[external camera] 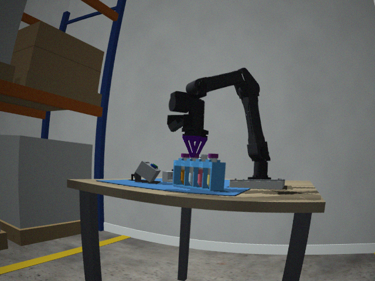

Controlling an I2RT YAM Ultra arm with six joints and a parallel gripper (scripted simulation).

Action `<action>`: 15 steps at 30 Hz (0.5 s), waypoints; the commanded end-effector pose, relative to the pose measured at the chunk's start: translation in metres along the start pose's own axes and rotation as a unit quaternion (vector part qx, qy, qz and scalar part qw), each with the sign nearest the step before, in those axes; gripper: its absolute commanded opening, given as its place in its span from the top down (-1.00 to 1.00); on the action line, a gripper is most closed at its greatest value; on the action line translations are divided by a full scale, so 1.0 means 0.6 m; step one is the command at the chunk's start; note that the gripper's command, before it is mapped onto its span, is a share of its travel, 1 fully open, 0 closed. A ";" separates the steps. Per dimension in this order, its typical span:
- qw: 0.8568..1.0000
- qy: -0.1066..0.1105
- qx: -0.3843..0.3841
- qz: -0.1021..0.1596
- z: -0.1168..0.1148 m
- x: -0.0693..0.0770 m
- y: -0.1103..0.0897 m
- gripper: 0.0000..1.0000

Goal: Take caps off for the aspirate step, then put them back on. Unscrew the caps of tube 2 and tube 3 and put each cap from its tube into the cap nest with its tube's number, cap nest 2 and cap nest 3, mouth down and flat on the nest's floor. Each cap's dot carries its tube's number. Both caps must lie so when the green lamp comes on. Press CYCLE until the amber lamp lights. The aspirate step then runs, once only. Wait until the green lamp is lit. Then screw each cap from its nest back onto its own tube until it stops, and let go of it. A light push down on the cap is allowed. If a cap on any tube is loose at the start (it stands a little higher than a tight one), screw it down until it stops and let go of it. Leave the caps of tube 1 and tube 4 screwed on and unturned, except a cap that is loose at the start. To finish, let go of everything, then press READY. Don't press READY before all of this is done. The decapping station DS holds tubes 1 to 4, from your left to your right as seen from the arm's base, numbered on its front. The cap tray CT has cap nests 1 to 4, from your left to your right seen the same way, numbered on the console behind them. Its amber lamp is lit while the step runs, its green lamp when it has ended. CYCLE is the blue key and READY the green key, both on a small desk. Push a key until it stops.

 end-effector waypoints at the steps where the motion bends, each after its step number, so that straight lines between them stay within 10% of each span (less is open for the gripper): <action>1: 0.994 0.002 0.107 -0.008 0.000 0.005 0.003 1.00; 8: 0.967 0.001 0.254 -0.008 0.000 0.005 0.003 1.00; 15: 0.908 -0.001 0.419 -0.008 0.000 0.006 0.003 1.00</action>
Point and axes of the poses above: the point where the finger pads meet when closed, its own x axis back along the fingers, its own z axis across the jaws, y = z × x, the point moved 8 cm from there along x, back along the fingers, and after that the axes turned 7 degrees about x, right-handed, at the moved point
